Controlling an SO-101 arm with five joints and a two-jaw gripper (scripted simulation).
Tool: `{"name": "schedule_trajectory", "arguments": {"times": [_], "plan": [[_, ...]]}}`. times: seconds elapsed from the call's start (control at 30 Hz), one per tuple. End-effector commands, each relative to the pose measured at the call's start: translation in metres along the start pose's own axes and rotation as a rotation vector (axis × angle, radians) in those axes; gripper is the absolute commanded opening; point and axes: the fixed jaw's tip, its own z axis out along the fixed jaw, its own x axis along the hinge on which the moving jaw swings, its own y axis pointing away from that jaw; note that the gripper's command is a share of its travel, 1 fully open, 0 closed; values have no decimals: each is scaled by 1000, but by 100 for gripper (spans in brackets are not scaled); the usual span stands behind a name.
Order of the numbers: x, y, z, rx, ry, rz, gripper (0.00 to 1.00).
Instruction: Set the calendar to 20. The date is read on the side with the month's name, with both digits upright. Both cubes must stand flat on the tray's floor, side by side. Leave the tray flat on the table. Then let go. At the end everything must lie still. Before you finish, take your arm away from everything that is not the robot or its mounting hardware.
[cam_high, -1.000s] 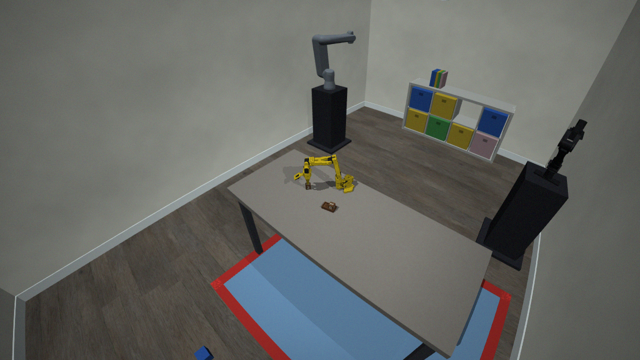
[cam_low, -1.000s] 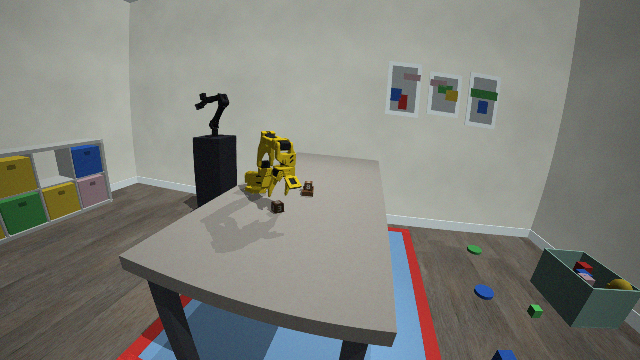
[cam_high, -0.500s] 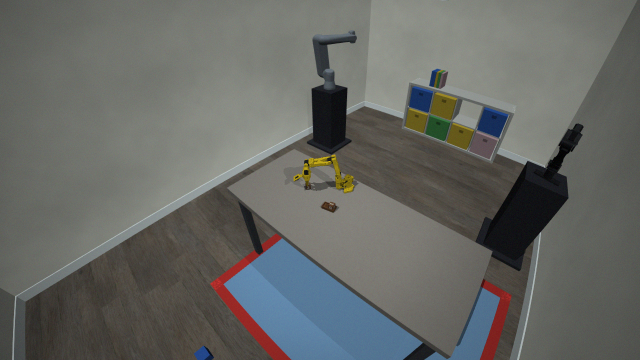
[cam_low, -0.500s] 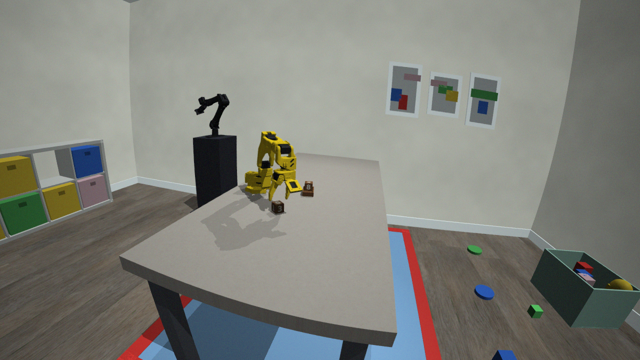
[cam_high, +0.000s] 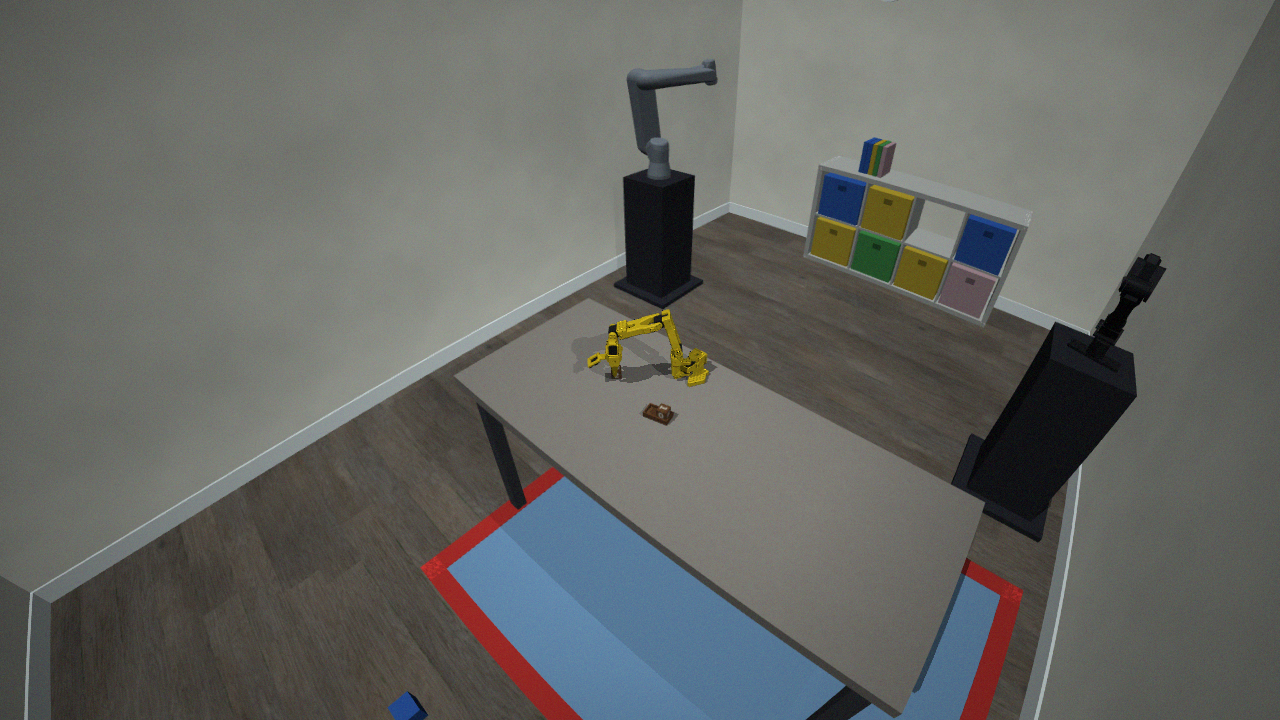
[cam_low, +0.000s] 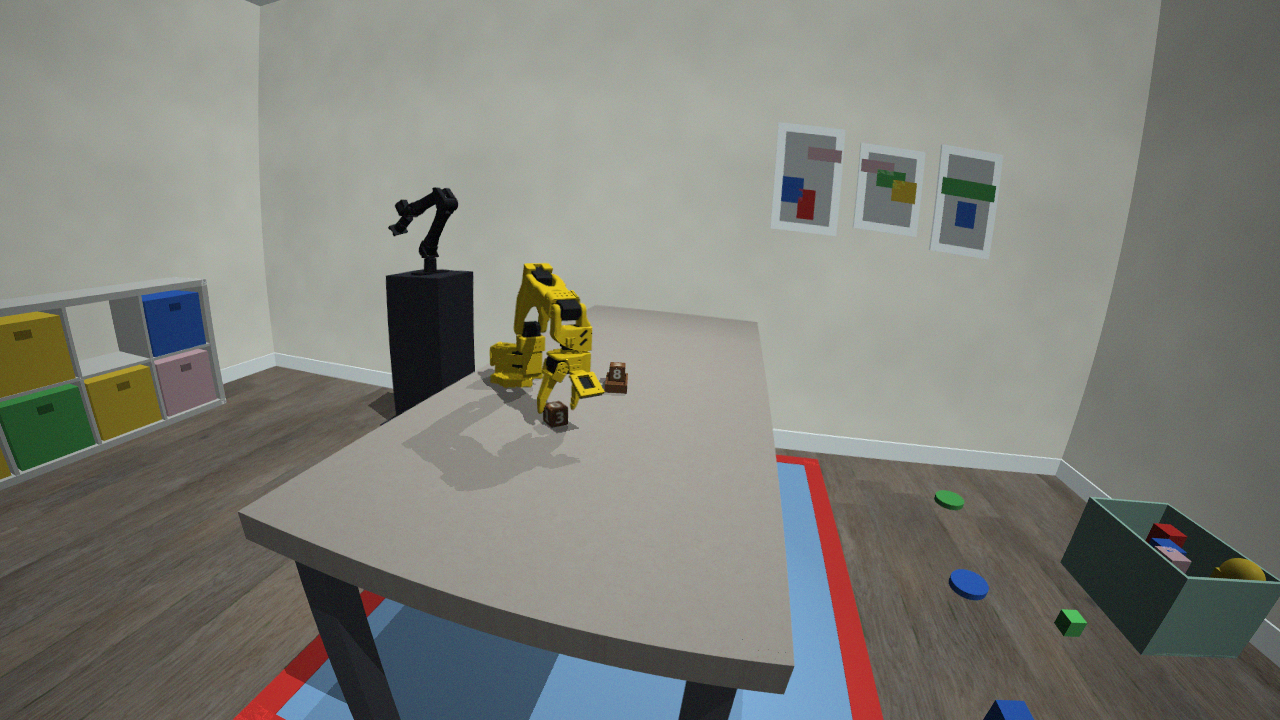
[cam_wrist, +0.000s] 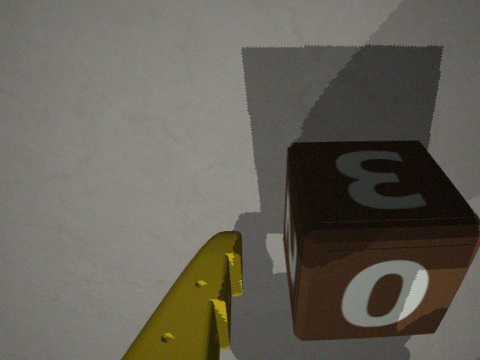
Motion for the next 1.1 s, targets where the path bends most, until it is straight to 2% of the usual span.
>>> {"name": "schedule_trajectory", "arguments": {"times": [0.0, 0.6, 1.07], "plan": [[-4, 2, -2, 2, -36, -4, 35], [-4, 2, 1, 2, -36, -4, 34], [-4, -1, 1, 3, -36, -4, 29]]}}
